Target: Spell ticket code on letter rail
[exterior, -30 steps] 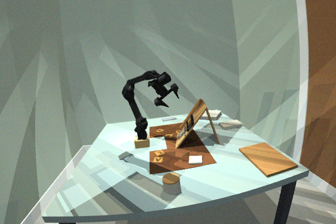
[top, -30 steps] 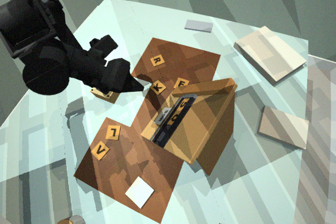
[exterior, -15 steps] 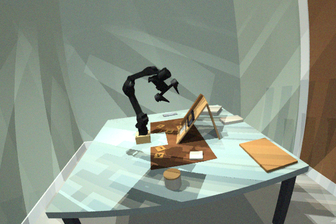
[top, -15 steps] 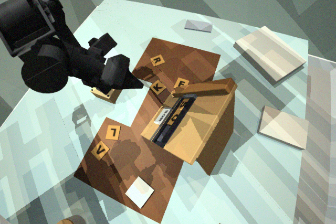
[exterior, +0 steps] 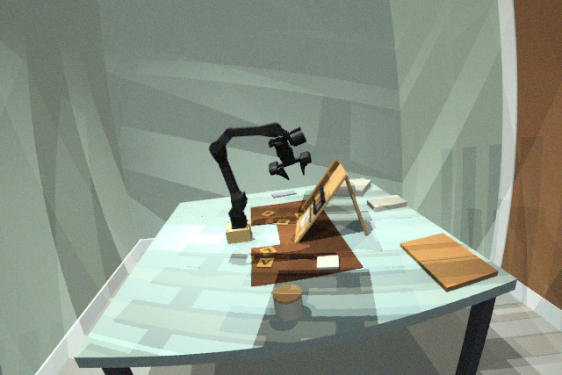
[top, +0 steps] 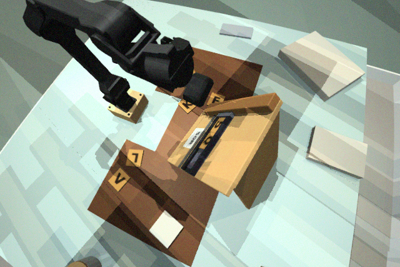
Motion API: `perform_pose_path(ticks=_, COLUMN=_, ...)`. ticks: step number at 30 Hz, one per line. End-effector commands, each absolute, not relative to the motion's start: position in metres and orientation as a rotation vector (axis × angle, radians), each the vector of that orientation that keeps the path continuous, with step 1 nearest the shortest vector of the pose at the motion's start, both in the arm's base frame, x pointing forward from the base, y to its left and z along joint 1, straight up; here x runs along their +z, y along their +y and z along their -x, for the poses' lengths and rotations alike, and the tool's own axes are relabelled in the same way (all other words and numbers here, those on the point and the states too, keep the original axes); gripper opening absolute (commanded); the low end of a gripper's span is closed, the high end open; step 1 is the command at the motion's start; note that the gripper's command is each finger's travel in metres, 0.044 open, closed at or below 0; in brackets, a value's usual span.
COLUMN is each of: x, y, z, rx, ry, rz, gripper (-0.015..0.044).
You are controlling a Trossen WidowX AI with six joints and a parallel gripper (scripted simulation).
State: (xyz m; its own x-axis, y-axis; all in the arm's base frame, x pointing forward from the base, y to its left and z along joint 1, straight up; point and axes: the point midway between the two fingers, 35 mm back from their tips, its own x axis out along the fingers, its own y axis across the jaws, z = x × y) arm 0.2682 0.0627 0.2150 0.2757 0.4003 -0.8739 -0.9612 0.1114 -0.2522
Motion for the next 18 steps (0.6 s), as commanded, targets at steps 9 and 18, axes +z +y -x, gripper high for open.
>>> perform_pose_path(ticks=9, x=0.135, y=0.171, z=-0.237, rx=1.113, ry=1.121, rz=0.775, gripper=0.034)
perform_pose_path(ticks=18, x=0.093, y=0.224, z=-0.194, rx=0.995, ry=1.299, rz=0.734, gripper=0.034)
